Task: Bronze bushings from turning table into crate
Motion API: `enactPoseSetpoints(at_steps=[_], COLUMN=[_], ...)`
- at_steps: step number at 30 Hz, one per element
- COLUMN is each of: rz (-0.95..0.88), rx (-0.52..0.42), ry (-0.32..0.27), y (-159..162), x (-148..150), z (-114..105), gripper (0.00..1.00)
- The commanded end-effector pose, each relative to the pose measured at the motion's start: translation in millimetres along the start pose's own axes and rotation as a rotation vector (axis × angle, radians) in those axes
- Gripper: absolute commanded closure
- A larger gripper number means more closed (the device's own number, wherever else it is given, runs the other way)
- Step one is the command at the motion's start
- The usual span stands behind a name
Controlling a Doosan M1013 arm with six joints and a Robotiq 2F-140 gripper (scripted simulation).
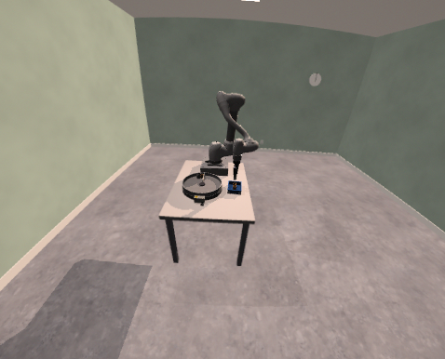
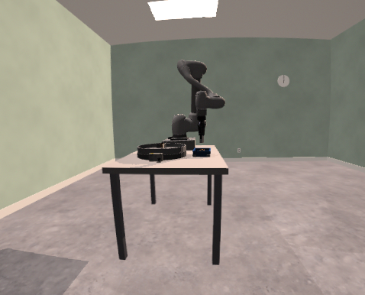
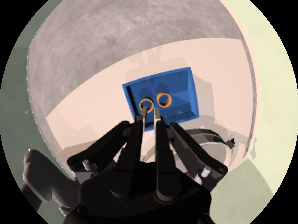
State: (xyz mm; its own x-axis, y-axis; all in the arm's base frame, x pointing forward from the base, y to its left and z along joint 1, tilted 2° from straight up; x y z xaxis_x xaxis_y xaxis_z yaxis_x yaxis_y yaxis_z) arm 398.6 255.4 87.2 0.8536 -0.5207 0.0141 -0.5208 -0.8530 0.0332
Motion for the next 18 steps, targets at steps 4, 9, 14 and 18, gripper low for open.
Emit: enactPoseSetpoints(at_steps=[4, 9, 14, 18], rz=[0.0, 0.0, 0.0, 0.0], rx=[0.0, 0.0, 0.0, 0.0], ry=[0.0, 0.0, 0.0, 0.0], y=[0.1, 0.1, 0.1, 0.1], x=[0.0, 0.0, 0.0, 0.0], z=[-12.8, -14.2, -14.2, -14.2], gripper=[0.9, 0.9, 0.9, 0.9])
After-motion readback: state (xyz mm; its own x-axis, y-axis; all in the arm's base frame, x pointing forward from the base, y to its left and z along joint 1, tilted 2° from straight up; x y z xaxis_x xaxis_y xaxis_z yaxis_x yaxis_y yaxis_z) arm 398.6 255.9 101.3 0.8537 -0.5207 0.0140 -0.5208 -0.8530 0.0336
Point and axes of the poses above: the point where the finger pads meet when closed, its own z axis out along the fingers, its own x axis across the jaws, y = z × x, the point moved 6 cm from there along -z, back along the fingers, and after that the axes turned 11 degrees about z, right-handed, at the moved point
